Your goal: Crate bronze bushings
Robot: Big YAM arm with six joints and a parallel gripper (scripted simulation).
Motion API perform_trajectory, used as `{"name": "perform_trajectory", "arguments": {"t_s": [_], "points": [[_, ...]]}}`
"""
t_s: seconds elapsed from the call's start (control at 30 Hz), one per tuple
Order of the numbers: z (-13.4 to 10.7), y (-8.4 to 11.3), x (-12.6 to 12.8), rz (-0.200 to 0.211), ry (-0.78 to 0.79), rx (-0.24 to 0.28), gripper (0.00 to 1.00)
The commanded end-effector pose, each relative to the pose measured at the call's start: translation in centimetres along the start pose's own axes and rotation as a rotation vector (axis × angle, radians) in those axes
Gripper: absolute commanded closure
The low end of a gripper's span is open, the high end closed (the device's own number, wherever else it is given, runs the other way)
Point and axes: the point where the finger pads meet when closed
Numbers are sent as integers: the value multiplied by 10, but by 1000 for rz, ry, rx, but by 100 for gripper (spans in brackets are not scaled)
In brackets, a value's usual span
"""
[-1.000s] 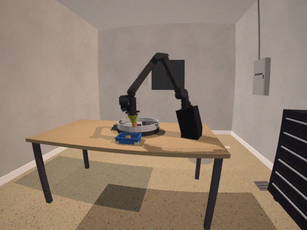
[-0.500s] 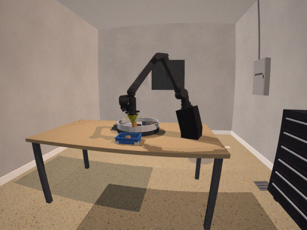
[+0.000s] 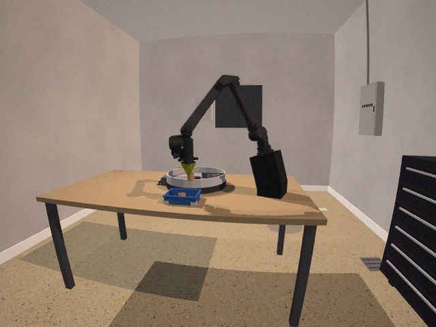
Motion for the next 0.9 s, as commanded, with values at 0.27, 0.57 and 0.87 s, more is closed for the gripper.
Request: {"name": "perform_trajectory", "arguments": {"t_s": [0.27, 0.57, 0.87], "points": [[10, 11, 27, 40, -3, -26, 100], [21, -37, 21, 42, -11, -30, 100], [20, -39, 34, 81, 2, -51, 100]]}}
Point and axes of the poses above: the point where the finger pads meet when closed, its own y axis back along the fingers, its own x axis across the jaws, z = x × y, and after that the axes turned 5 degrees about -y, right-handed
